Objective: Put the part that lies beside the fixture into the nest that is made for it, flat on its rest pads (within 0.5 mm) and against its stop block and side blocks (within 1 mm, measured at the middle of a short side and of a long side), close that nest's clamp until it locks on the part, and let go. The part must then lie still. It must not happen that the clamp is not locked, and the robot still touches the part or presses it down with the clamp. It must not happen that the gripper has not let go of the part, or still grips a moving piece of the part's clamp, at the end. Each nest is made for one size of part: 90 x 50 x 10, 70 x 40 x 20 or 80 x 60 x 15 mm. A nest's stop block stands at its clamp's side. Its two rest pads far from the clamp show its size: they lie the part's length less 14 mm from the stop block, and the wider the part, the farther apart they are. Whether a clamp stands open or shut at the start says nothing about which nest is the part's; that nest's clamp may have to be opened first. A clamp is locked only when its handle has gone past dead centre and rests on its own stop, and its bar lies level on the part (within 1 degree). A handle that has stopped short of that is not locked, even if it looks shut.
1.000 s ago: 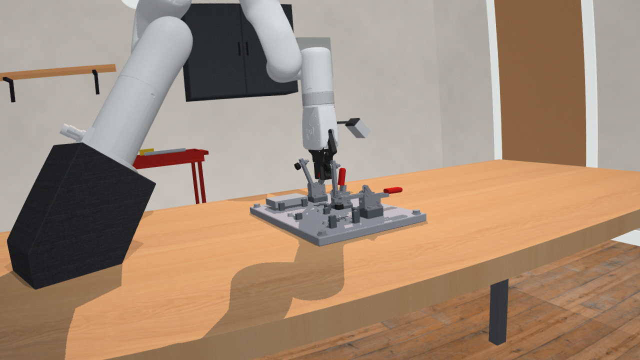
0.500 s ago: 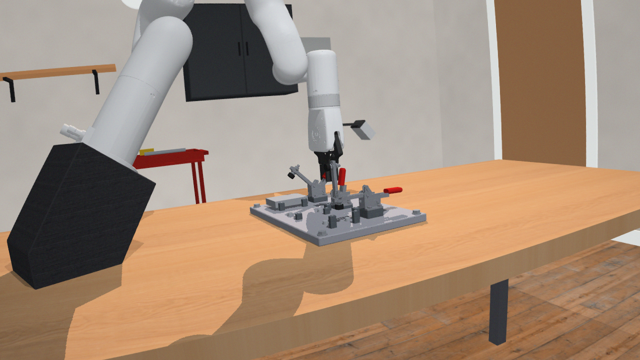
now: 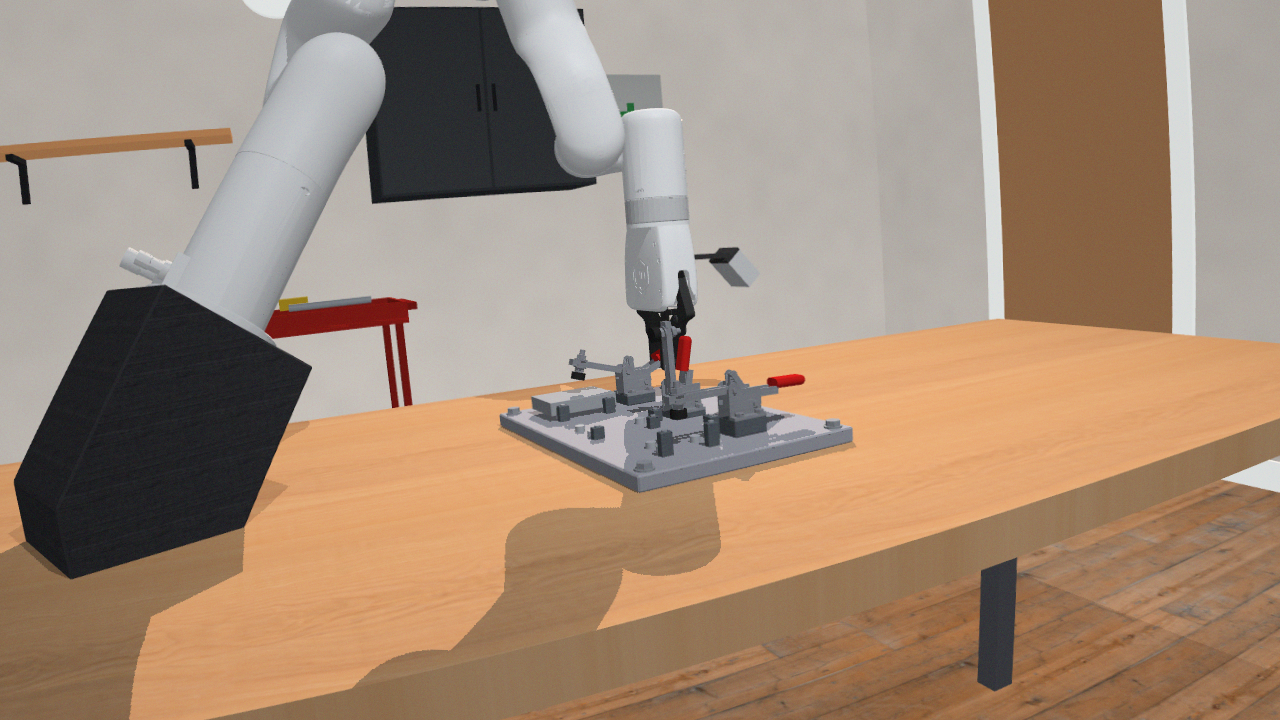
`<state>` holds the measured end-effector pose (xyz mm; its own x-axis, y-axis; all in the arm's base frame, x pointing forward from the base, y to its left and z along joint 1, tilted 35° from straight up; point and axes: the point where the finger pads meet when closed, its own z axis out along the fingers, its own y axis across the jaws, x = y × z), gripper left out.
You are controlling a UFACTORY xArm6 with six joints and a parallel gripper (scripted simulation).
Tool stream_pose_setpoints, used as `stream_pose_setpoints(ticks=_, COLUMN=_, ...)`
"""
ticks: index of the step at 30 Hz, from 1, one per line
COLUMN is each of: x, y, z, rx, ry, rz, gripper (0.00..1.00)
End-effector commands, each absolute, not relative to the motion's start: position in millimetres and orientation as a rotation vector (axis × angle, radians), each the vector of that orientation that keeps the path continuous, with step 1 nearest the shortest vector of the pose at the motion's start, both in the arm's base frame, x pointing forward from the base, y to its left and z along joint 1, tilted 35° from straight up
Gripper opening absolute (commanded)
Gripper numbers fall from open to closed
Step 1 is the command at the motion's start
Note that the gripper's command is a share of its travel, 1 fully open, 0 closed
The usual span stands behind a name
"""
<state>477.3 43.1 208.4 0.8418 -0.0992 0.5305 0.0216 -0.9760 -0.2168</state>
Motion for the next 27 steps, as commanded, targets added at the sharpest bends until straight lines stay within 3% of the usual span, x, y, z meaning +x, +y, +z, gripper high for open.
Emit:
stream_pose_setpoints(ticks=1, x=481.5, y=43.7, z=207.7, rx=-2.805, ry=0.059, rz=-0.827, gripper=0.00)
stream_pose_setpoints(ticks=27, x=491.4, y=45.2, z=201.9, rx=-2.805, ry=0.059, rz=-0.827, gripper=0.00)
